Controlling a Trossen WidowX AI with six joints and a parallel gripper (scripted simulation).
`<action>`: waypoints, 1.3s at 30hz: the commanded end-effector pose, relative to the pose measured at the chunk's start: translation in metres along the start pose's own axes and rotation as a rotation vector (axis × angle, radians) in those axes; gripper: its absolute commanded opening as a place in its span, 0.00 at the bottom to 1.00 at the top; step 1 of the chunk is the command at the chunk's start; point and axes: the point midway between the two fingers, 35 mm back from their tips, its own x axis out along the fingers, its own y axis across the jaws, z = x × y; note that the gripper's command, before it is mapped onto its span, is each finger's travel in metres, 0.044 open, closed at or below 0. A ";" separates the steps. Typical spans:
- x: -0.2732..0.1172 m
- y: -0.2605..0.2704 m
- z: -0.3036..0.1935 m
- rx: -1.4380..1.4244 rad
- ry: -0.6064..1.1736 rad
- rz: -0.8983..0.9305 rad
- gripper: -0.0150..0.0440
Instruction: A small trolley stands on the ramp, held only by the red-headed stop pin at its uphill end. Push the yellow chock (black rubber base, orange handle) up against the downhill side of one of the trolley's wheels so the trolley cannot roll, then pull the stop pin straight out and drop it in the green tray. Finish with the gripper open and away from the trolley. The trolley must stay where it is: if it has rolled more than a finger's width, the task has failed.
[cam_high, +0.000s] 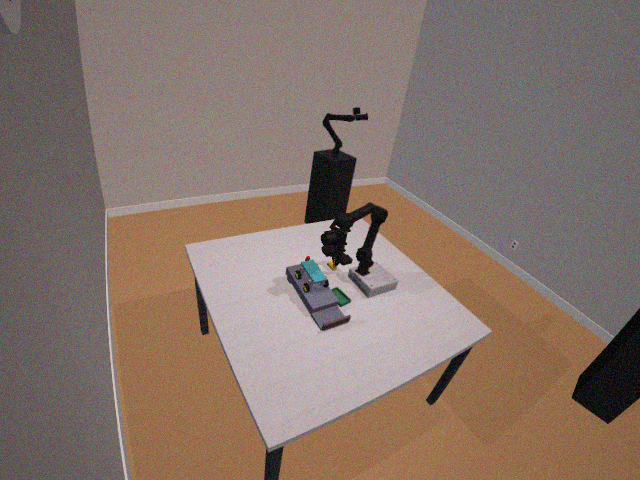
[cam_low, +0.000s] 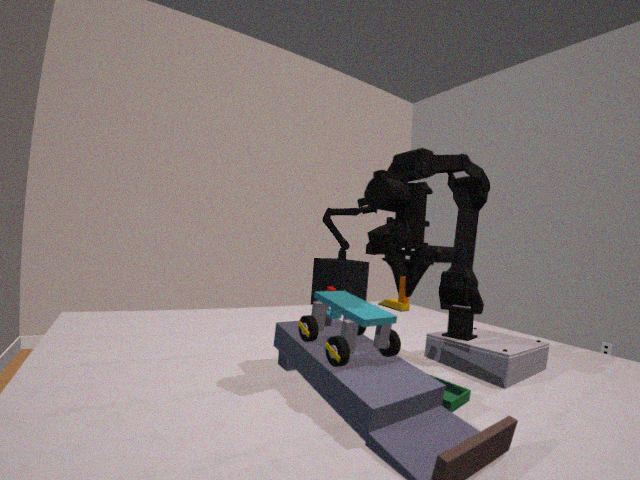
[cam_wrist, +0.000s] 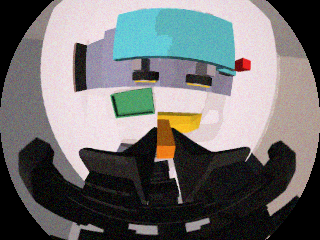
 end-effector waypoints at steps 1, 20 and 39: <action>0.001 0.016 0.004 0.005 -0.003 0.008 0.25; 0.008 0.086 0.017 0.005 -0.003 0.014 0.25; 0.009 0.138 0.031 0.006 -0.002 -0.060 0.25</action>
